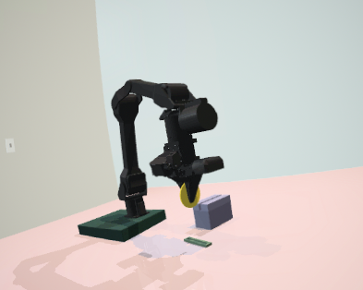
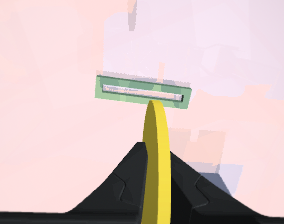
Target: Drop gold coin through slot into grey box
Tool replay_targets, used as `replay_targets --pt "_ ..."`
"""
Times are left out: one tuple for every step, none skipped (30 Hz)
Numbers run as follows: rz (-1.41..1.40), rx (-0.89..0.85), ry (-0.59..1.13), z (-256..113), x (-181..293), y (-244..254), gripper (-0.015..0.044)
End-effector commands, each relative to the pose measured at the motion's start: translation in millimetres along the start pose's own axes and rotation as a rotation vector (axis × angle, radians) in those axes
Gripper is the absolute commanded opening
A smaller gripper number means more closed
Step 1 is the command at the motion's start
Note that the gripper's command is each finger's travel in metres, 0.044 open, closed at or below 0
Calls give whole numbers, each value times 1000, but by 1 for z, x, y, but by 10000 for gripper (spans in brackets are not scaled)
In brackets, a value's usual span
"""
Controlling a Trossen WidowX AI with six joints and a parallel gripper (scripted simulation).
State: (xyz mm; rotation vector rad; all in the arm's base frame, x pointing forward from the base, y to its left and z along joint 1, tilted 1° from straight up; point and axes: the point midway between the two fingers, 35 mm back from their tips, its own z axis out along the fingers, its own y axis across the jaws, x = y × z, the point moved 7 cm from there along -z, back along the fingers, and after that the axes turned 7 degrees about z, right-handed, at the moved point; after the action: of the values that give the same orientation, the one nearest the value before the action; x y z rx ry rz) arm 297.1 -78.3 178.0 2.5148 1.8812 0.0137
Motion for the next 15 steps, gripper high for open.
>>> replay_targets --pt "26 2 -1 0 0 1 0" --pt "26 2 -1 0 1 1 0" --pt "26 2 -1 0 4 0 0" --pt "26 3 -1 0 6 -1 0" --pt "26 3 0 0 9 -2 0" --pt "26 3 0 0 11 -3 0" --pt "26 3 0 0 14 -3 0" --pt "26 3 0 0 16 -4 0" --pt "26 3 1 0 19 -5 0" --pt "26 3 1 0 21 -6 0" --pt "26 3 1 0 23 -7 0" --pt "26 3 1 0 26 -8 0" --pt "26 3 1 0 28 -9 0" --pt "27 3 2 0 31 -10 0" --pt "27 3 2 0 33 -11 0"
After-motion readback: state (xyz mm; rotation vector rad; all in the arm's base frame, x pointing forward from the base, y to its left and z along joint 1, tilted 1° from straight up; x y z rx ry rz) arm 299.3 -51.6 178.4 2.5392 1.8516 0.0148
